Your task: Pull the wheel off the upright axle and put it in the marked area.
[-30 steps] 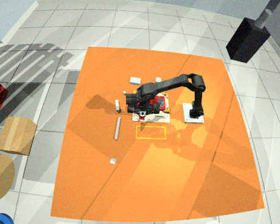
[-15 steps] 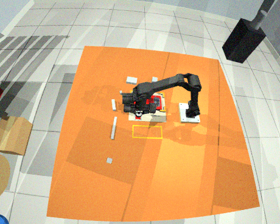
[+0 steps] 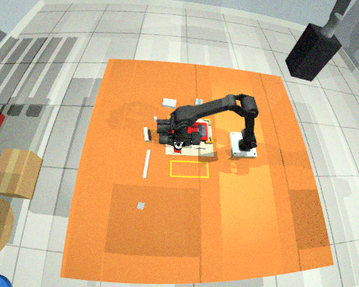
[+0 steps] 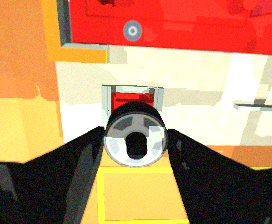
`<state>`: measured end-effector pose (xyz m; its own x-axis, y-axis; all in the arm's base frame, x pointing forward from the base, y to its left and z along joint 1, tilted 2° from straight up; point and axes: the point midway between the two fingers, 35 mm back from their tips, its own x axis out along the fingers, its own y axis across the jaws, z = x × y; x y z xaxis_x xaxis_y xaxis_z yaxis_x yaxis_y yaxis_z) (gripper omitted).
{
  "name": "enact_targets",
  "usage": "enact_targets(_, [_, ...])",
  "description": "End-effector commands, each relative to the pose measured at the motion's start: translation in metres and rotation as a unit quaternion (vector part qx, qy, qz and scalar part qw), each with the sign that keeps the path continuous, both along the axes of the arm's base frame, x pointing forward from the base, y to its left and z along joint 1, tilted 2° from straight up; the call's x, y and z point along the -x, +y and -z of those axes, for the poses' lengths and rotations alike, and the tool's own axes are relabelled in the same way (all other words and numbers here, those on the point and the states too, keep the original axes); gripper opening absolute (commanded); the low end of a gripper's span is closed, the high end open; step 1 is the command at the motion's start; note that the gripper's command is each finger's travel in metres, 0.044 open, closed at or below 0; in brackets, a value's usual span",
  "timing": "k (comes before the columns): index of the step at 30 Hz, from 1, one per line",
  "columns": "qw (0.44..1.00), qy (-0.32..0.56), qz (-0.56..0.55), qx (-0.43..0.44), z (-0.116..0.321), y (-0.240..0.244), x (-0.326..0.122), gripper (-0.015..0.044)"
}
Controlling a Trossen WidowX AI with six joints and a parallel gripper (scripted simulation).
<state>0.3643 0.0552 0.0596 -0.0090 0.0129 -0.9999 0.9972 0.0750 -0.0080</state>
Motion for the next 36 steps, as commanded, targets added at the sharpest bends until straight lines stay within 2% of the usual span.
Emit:
enact_targets(1, [1.0, -0.009, 0.0, -0.003, -0.018, 0.0, 0.001, 0.0])
enact_targets(36, [1.0, -0.01, 0.001, -0.004, -0.029, -0.001, 0.001, 0.0])
